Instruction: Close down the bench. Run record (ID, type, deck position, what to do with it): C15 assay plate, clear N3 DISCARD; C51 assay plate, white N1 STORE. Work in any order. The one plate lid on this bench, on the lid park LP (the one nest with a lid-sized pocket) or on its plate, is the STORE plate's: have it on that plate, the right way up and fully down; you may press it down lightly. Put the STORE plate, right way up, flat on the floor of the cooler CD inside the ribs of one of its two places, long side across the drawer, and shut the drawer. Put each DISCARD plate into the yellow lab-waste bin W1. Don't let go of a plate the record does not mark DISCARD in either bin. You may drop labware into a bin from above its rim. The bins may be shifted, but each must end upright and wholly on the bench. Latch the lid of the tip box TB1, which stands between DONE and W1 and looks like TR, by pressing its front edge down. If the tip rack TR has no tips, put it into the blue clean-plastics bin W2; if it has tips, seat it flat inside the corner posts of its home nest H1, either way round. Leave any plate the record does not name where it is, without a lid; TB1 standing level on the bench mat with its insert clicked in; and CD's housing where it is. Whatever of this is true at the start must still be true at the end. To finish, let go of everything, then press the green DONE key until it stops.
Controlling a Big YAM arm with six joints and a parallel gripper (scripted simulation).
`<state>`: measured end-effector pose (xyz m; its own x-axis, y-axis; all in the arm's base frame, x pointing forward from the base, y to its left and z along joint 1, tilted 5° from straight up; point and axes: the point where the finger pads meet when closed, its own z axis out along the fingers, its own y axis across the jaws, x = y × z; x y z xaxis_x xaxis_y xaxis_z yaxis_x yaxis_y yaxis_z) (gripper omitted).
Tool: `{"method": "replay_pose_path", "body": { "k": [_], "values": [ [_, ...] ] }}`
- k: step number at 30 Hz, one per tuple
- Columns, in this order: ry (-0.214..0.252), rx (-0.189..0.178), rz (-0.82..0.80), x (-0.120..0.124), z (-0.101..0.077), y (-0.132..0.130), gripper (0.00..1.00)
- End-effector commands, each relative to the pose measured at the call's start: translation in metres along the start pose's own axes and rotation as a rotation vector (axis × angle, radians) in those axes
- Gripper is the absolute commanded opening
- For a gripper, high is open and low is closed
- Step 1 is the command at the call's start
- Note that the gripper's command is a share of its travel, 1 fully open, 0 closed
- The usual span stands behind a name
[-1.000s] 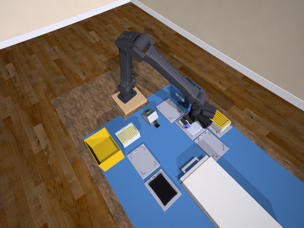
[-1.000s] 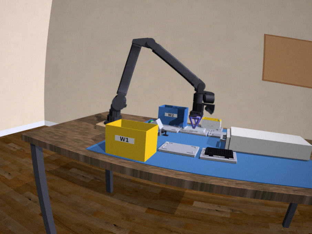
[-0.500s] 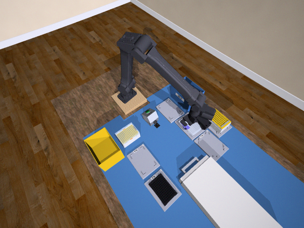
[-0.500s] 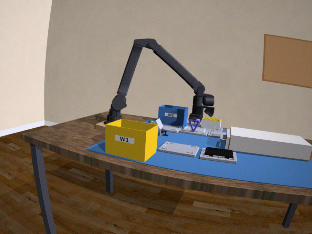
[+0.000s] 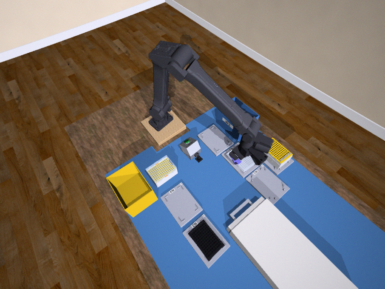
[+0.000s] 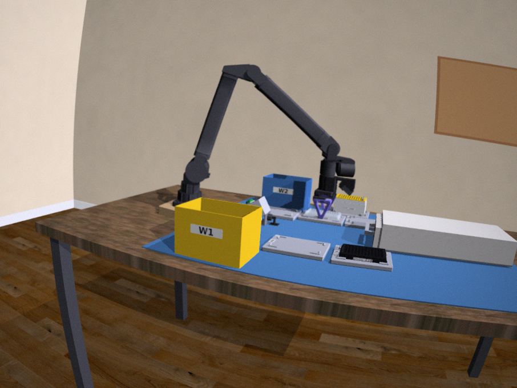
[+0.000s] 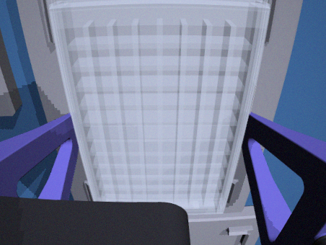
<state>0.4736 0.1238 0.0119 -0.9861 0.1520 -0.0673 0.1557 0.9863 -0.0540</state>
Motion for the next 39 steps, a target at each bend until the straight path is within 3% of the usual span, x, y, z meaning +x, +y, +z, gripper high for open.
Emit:
{"method": "replay_pose_path", "body": {
  "k": [1, 26, 39],
  "values": [
    [-0.04, -0.022, 0.003, -0.015, -0.015, 0.006, 0.0],
    [-0.03, -0.02, 0.006, -0.01, -0.014, -0.001, 0.0],
    [-0.057, -0.031, 0.008, -0.021, -0.032, 0.004, 0.0]
  ]
}}
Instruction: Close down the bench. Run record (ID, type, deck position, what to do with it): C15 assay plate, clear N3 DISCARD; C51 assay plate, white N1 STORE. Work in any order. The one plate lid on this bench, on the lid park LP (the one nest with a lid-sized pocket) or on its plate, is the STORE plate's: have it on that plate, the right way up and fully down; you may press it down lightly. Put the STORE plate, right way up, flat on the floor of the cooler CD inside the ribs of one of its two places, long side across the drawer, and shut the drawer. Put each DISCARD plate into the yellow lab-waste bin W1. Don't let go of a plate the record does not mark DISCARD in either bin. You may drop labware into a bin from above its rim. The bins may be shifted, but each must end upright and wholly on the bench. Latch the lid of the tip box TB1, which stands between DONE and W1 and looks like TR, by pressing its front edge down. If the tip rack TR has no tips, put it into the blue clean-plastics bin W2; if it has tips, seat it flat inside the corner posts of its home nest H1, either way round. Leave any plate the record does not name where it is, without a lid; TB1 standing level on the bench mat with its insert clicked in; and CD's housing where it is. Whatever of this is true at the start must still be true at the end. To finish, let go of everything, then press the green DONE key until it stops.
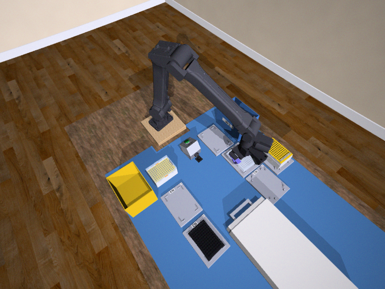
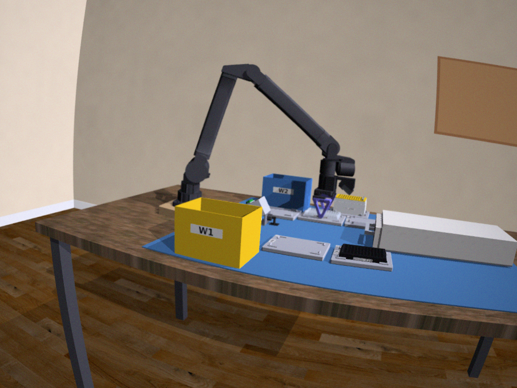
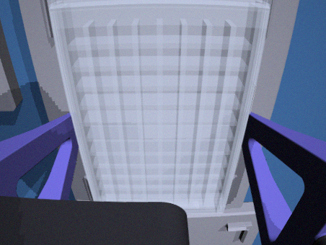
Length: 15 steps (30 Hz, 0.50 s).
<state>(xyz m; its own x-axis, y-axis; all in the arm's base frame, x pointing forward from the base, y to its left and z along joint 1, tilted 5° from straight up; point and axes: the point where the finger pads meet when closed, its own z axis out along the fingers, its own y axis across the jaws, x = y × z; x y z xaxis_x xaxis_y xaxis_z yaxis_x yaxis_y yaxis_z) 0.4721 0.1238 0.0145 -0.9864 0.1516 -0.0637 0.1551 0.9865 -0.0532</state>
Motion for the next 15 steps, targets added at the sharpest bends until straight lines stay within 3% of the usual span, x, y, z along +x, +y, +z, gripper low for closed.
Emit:
{"method": "replay_pose_path", "body": {
  "k": [1, 3, 10, 15],
  "values": [
    [-0.061, -0.03, 0.008, -0.022, -0.03, 0.005, 0.0],
    [-0.049, -0.025, 0.007, -0.022, -0.022, 0.005, 0.0],
    [-0.067, -0.033, 0.009, -0.025, -0.035, 0.007, 0.0],
    [-0.047, -0.024, 0.007, -0.019, -0.028, 0.005, 0.0]
  ]
}}
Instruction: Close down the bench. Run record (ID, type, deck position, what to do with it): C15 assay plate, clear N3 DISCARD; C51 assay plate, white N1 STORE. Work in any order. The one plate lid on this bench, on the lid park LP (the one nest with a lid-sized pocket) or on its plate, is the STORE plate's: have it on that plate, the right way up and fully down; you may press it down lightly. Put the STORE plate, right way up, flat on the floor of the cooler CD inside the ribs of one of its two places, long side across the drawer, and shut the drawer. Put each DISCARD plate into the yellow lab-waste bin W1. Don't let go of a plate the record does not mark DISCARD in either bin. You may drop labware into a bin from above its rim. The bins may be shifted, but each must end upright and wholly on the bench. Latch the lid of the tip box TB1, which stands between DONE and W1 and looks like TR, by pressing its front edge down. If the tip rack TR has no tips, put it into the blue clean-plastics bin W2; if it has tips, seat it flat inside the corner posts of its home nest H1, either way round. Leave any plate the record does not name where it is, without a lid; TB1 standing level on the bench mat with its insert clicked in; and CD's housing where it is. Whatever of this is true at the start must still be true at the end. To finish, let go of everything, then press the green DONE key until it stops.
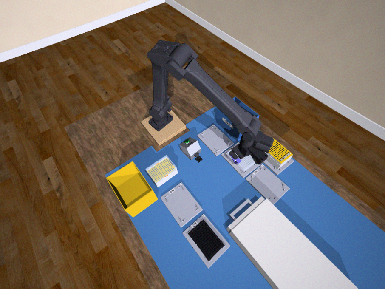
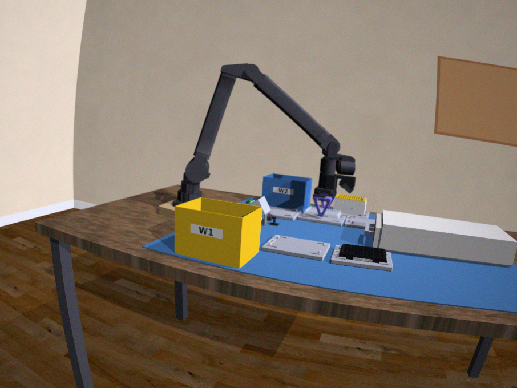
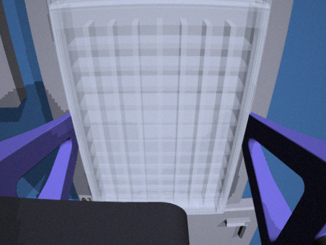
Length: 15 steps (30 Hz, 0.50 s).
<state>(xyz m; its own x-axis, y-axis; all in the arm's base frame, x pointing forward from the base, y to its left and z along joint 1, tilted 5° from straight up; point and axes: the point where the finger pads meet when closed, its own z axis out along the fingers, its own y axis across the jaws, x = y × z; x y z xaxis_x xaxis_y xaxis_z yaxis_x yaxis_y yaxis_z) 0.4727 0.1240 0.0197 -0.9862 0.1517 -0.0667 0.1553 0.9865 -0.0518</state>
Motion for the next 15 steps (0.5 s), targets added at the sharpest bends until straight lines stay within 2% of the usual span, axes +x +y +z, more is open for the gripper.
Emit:
{"method": "replay_pose_path", "body": {
  "k": [1, 4, 5, 9, 13, 15],
  "values": [
    [-0.047, -0.024, 0.007, -0.019, -0.025, 0.005, 0.0],
    [-0.053, -0.027, 0.007, -0.02, -0.028, 0.006, 0.0],
    [-0.068, -0.034, 0.009, -0.025, -0.036, 0.008, 0.0],
    [-0.071, -0.036, 0.009, -0.025, -0.043, 0.01, 0.0],
    [-0.036, -0.02, 0.005, -0.014, -0.032, 0.008, 0.0],
    [-0.066, -0.034, 0.007, -0.022, -0.049, 0.011, 0.0]
  ]
}}
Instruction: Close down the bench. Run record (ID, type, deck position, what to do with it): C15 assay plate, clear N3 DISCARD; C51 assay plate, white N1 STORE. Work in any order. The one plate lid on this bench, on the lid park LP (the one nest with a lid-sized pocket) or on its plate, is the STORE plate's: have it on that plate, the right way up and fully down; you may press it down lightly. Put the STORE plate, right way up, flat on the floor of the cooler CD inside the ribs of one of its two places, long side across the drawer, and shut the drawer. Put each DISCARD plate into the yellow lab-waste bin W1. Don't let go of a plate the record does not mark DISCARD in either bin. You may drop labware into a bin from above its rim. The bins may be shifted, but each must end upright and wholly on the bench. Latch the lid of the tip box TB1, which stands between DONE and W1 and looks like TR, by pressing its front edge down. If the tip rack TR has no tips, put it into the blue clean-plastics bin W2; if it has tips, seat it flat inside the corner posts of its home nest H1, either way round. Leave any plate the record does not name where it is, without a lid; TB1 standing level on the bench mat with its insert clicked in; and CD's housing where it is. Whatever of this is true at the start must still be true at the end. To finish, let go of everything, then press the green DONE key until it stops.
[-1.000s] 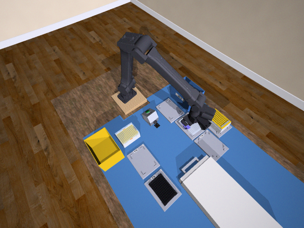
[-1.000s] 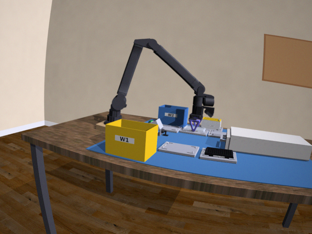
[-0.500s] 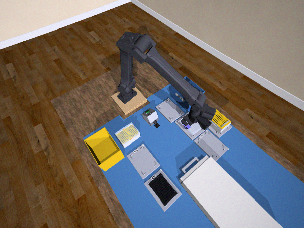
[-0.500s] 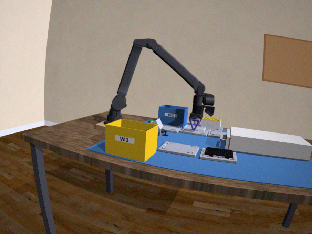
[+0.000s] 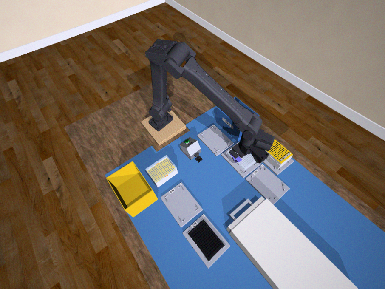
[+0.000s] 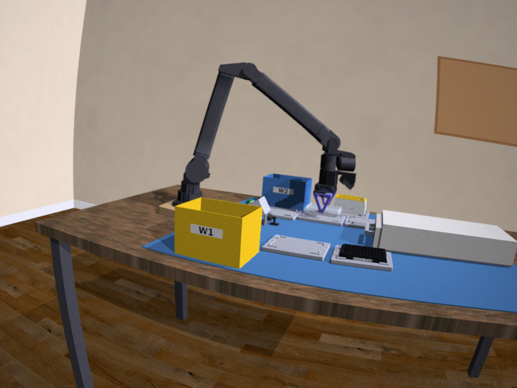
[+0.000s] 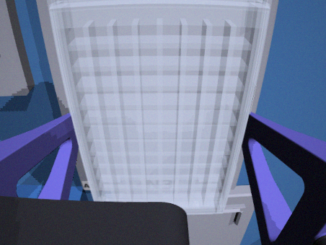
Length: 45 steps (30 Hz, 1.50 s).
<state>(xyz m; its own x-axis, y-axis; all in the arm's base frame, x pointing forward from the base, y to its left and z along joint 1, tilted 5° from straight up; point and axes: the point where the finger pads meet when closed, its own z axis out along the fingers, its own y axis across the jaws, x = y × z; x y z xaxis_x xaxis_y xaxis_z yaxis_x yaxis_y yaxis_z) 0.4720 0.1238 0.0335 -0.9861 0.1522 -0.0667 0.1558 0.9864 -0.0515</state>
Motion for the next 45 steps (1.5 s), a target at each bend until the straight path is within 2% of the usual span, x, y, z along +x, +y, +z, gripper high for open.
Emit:
{"method": "replay_pose_path", "body": {
  "k": [1, 6, 7, 9, 11, 12, 16, 19, 21, 23, 25, 28, 32, 35, 38, 40, 41, 42, 43, 45],
  "values": [
    [-0.072, -0.037, 0.006, -0.023, -0.039, 0.013, 0.0],
    [-0.072, -0.037, 0.003, -0.022, -0.043, 0.014, 0.0],
    [-0.019, -0.011, -0.003, -0.011, -0.019, 0.011, 0.0],
    [-0.021, -0.012, -0.003, -0.007, -0.024, 0.01, 0.0],
    [-0.064, -0.033, 0.0, -0.018, -0.047, 0.014, 0.0],
    [-0.073, -0.037, 0.0, -0.021, -0.052, 0.015, 0.0],
    [-0.069, -0.036, 0.0, -0.021, -0.055, 0.015, 0.0],
    [-0.037, -0.02, -0.002, -0.01, -0.045, 0.011, 0.0],
    [-0.056, -0.029, -0.001, -0.016, -0.056, 0.013, 0.0],
    [-0.056, -0.029, -0.001, -0.016, -0.056, 0.013, 0.0],
    [-0.074, -0.038, 0.0, -0.021, -0.067, 0.015, 0.0],
    [-0.074, -0.038, 0.0, -0.021, -0.071, 0.015, 0.0],
    [-0.038, -0.02, -0.002, -0.011, -0.06, 0.011, 0.0],
    [-0.075, -0.038, 0.001, -0.02, -0.081, 0.015, 0.0],
    [-0.075, -0.038, 0.0, -0.02, -0.085, 0.015, 0.0],
    [-0.075, -0.038, 0.0, -0.02, -0.085, 0.015, 0.0],
    [-0.022, -0.013, -0.003, -0.011, -0.061, 0.011, 0.0],
    [-0.022, -0.012, -0.003, -0.011, -0.062, 0.011, 0.0],
    [-0.02, -0.012, -0.003, -0.008, -0.064, 0.01, 0.0],
    [-0.066, -0.034, 0.0, -0.019, -0.088, 0.014, 0.0]
  ]
}}
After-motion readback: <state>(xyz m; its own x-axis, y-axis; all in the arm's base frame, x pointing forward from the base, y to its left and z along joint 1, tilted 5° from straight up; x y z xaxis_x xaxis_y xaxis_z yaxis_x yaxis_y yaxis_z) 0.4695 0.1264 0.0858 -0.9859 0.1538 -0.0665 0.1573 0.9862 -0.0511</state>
